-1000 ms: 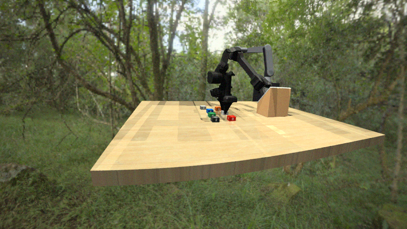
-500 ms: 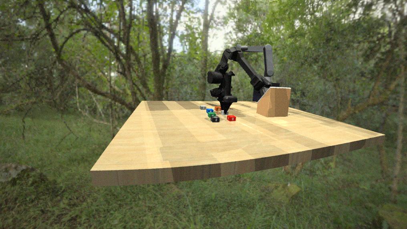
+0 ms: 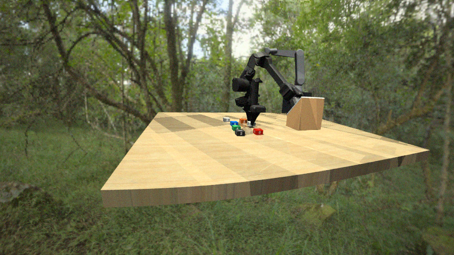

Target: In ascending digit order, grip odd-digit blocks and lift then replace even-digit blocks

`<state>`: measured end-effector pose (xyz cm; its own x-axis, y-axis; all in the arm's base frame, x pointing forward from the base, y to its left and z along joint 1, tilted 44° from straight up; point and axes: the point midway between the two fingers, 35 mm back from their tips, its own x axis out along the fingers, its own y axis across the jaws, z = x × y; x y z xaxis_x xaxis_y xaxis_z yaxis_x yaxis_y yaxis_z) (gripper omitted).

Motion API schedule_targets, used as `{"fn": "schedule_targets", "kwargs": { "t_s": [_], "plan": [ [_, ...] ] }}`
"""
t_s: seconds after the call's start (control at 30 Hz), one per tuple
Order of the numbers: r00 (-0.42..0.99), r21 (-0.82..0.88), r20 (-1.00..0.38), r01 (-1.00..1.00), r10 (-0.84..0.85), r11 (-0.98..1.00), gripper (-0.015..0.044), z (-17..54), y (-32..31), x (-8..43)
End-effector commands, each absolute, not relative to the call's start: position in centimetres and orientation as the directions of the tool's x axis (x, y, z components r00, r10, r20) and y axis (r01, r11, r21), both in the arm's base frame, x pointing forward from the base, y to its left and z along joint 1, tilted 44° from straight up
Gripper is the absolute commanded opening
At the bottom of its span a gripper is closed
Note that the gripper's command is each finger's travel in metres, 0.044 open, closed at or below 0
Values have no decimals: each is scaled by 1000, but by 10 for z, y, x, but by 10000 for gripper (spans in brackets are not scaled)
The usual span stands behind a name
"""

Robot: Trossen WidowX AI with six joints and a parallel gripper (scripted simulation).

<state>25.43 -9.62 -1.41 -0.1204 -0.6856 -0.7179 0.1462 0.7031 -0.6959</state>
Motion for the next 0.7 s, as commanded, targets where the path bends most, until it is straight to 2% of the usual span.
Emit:
{"fn": "schedule_targets", "kwargs": {
  "t_s": [0.0,0.67],
  "plan": [
    [-110,-692,-721,160,-684,704,120,-9,-92,259],
    [-110,-692,-721,160,-684,704,120,-14,-97,258]
  ]
}}
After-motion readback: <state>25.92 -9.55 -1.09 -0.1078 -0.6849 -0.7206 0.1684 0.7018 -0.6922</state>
